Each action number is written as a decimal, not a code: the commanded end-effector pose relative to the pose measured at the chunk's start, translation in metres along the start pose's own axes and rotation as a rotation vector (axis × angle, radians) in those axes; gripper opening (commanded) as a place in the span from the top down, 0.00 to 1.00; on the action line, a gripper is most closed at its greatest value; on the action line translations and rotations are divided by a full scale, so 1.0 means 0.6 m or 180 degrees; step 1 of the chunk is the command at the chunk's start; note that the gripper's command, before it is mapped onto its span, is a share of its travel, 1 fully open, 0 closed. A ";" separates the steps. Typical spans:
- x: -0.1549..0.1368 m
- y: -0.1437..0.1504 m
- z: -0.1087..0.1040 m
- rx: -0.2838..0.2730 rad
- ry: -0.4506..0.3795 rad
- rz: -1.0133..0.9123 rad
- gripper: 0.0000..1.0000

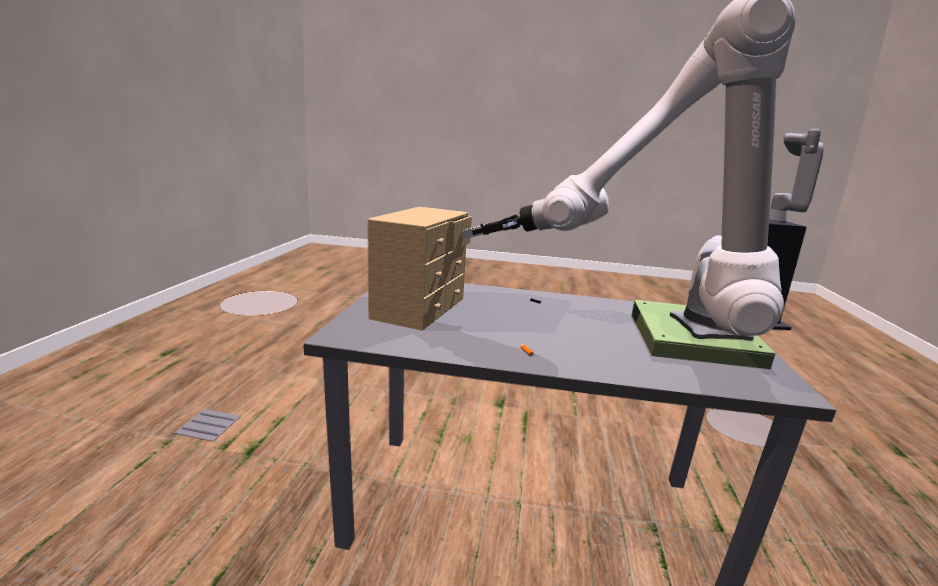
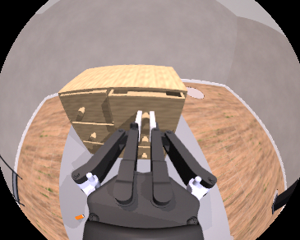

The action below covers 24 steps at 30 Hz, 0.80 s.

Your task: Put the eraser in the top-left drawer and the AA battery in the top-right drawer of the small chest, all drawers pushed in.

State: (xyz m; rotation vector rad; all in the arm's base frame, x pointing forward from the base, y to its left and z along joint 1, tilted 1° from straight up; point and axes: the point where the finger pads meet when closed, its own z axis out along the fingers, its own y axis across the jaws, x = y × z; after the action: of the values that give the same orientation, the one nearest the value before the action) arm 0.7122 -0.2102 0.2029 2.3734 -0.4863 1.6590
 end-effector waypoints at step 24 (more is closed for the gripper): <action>-0.017 0.000 -0.048 0.0000 0.0000 0.0001 0.92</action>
State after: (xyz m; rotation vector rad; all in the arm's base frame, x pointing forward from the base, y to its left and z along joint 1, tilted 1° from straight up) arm 0.6840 -0.1986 0.2030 2.3735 -0.4863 1.6589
